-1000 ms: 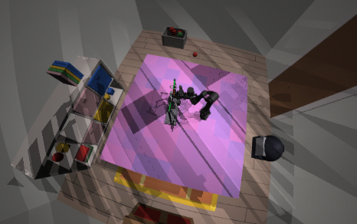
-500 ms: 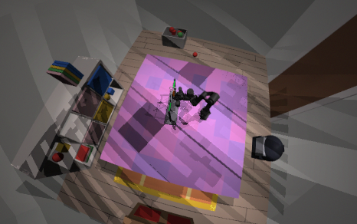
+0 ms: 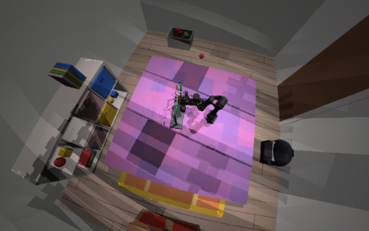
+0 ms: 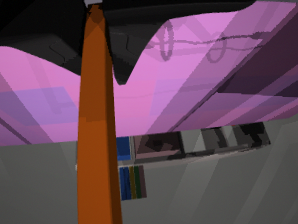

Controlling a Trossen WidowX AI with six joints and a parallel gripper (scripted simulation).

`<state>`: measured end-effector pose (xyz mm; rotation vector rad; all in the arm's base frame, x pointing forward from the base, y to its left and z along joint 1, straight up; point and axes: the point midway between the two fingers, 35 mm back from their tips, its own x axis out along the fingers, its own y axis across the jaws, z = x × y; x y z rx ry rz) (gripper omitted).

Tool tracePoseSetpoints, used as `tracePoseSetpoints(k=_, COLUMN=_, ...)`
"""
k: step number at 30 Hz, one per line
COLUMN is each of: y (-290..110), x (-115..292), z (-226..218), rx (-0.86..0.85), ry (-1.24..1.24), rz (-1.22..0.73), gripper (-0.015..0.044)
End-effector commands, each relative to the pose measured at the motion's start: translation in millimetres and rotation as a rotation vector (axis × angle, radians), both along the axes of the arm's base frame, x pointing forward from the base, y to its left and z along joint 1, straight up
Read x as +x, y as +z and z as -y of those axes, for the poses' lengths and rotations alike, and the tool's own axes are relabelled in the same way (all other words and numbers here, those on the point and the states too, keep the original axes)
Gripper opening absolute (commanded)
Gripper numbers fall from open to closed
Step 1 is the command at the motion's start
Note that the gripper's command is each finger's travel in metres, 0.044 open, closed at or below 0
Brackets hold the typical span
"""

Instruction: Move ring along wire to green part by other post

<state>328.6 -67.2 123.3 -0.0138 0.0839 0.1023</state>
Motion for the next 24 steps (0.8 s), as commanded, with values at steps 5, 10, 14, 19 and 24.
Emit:
tracePoseSetpoints(k=5, y=4, x=-1, z=-8, rx=0.000, ry=-0.039, rz=0.013, gripper=-0.0150)
tracePoseSetpoints(k=10, y=4, x=-2, z=-12, rx=0.000, ry=-0.070, rz=0.014, gripper=-0.0150)
tracePoseSetpoints(k=14, y=4, x=-4, z=-15, rx=0.000, ry=-0.092, rz=0.002, gripper=-0.0150)
tracePoseSetpoints(k=19, y=4, x=-8, z=-18, rx=0.000, ry=-0.113, rz=-0.038, gripper=-0.0150)
tracePoseSetpoints(k=24, y=4, x=-12, z=-25, rx=-0.001, ry=-0.148, rz=-0.069, gripper=-0.0150)
